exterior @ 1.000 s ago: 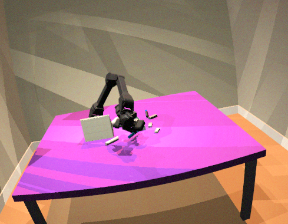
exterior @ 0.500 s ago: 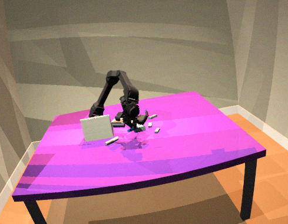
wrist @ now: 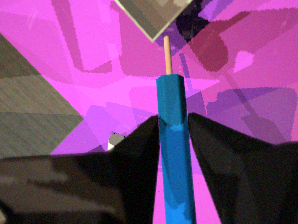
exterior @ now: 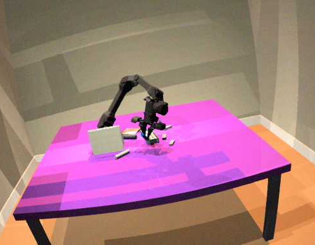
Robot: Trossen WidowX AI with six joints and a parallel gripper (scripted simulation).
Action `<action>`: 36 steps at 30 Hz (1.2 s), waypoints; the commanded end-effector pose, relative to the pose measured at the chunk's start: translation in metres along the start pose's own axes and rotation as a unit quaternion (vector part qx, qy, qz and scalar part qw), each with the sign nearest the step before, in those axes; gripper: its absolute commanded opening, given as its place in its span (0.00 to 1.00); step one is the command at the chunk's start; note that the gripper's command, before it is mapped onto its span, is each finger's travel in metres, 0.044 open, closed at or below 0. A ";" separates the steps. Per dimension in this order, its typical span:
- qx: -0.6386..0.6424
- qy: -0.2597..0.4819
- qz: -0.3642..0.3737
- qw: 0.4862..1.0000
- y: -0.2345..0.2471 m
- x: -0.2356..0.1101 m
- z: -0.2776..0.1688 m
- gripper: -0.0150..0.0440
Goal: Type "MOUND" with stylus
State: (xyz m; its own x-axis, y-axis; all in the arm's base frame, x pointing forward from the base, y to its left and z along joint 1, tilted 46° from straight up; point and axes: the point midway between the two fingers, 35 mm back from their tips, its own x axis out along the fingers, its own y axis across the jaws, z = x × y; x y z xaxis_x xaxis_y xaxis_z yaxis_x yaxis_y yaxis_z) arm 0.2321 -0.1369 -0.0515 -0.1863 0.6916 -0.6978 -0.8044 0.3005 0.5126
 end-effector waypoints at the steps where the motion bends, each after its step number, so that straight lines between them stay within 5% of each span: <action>1: 0.001 0.058 0.002 0.998 0.001 -0.005 0.008 0.25; 25: -0.004 0.409 -0.137 0.902 0.012 -0.059 0.092 0.25; 36: -0.005 0.424 -0.153 0.893 0.009 -0.048 0.102 0.25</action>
State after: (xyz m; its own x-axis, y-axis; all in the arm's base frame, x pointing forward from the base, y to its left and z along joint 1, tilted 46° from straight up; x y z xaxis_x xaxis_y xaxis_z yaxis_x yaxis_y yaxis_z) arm 0.2899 -0.1075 0.0437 -0.3121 -0.1627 -0.9360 -0.8940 0.3836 0.2314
